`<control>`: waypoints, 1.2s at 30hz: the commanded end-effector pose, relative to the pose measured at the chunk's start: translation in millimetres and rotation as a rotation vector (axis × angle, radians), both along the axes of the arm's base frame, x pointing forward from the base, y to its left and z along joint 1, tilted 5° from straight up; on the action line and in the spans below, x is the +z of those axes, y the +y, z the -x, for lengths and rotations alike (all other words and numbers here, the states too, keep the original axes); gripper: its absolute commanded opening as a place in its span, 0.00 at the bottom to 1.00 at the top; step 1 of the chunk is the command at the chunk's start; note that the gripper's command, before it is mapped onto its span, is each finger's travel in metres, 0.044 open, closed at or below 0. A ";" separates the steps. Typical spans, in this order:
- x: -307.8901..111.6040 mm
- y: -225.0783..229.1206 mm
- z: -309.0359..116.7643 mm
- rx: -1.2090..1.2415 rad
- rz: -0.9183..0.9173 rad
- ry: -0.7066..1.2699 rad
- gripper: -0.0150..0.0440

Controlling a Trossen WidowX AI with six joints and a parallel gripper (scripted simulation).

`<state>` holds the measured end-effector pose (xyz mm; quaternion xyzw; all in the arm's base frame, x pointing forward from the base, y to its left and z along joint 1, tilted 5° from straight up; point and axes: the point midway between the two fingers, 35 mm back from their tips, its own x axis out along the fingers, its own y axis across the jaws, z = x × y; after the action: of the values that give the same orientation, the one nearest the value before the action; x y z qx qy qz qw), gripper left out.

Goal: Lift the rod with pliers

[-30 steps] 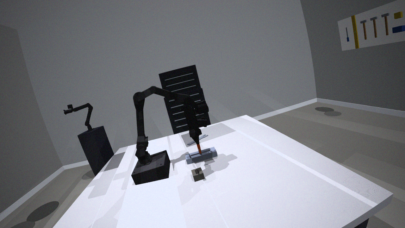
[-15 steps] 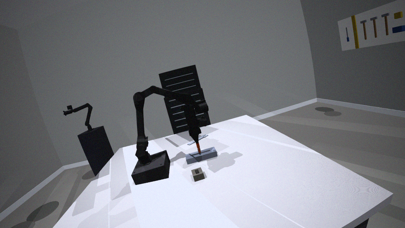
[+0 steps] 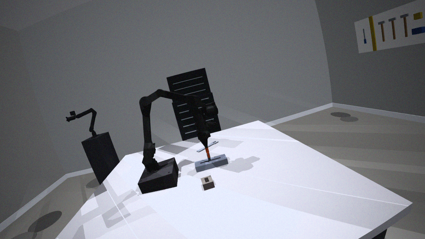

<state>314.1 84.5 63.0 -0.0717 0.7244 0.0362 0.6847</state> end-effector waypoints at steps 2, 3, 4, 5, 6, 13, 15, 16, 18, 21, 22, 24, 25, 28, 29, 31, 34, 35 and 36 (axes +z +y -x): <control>9.2 4.5 -1.7 -0.002 -0.012 -0.011 0.43; 10.1 4.8 -1.7 -0.002 -0.012 -0.011 0.43; 11.1 5.0 -1.6 -0.001 -0.012 -0.011 0.43; 12.1 5.2 -1.6 -0.001 -0.012 -0.011 0.43; 13.1 5.5 -1.5 -0.001 -0.011 -0.011 0.43; 18.4 6.7 -1.3 0.000 -0.010 -0.011 0.43; 18.5 6.7 -1.3 0.000 -0.010 -0.012 0.43; 18.9 6.8 -1.6 0.000 -0.011 -0.014 0.43; 20.5 6.9 -2.6 0.001 -0.012 -0.024 0.43; 23.2 7.0 -4.2 0.002 -0.015 -0.039 0.43; 24.0 7.1 -4.7 0.002 -0.015 -0.044 0.43; 25.8 7.2 -5.7 0.002 -0.017 -0.054 0.43; 26.7 7.2 -6.2 0.003 -0.018 -0.059 0.43; 29.4 7.4 -7.7 0.003 -0.020 -0.074 0.43; 30.3 7.4 -8.2 0.003 -0.021 -0.079 0.43; 32.2 7.5 -9.2 0.004 -0.022 -0.089 0.43; 35.0 7.7 -10.7 0.004 -0.025 -0.105 0.43; 35.9 7.7 -11.2 0.005 -0.025 -0.110 0.43; 36.8 7.7 -11.7 0.005 -0.026 -0.115 0.43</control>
<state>322.7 92.1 92.8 -0.0679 0.6950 0.0440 0.7144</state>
